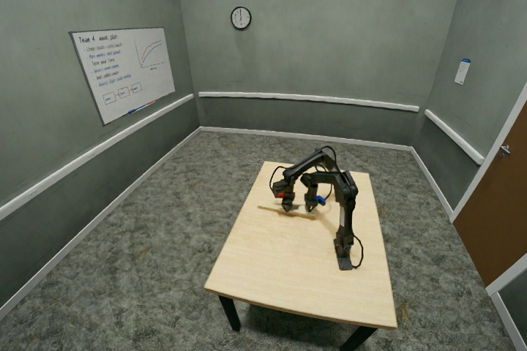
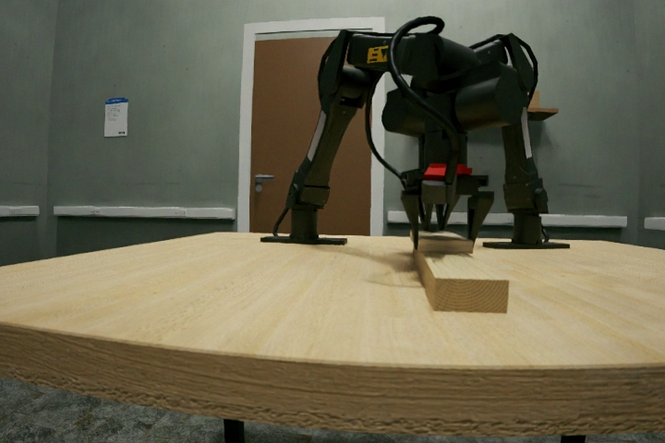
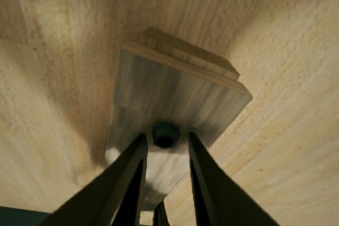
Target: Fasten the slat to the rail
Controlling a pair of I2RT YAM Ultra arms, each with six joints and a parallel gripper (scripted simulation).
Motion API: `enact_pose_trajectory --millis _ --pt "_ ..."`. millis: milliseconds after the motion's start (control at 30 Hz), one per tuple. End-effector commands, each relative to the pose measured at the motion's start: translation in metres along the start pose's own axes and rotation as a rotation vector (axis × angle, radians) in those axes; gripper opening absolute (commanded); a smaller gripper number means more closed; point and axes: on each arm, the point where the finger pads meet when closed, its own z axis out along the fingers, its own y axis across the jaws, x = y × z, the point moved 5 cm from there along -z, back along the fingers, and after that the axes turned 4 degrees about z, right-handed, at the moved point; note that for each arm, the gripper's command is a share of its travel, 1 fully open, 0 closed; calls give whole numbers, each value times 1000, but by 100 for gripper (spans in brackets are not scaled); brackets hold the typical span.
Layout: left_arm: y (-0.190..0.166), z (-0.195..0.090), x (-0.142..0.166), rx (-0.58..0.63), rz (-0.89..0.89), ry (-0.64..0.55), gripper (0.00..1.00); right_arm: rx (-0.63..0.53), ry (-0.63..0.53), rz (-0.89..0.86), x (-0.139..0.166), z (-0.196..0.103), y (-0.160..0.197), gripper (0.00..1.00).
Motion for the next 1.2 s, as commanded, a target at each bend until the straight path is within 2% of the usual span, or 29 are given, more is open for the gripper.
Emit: enact_pose_trajectory --millis 0,533,700,933,1000,1033,1167 --pt "1 -3 1 -10 0 4 34 -10 -11 0 -1 -5 1 72" --pt "1 -3 1 -10 -21 4 34 -10 -11 0 -1 -5 1 72" --pt "2 -6 0 -7 -376 -6 34 -10 -11 0 -1 -5 1 72" --pt "3 -5 -1 -4 -703 -8 34 -10 -11 0 -1 -5 1 72" --pt "3 -5 -1 -4 -703 -8 34 -10 -11 0 -1 -5 1 72" --pt "3 -5 -1 -2 -821 -8 34 -10 -11 0 -1 -5 1 72" --pt "3 -5 -2 0 -1007 -10 34 -10 -11 0 -1 -5 1 72"
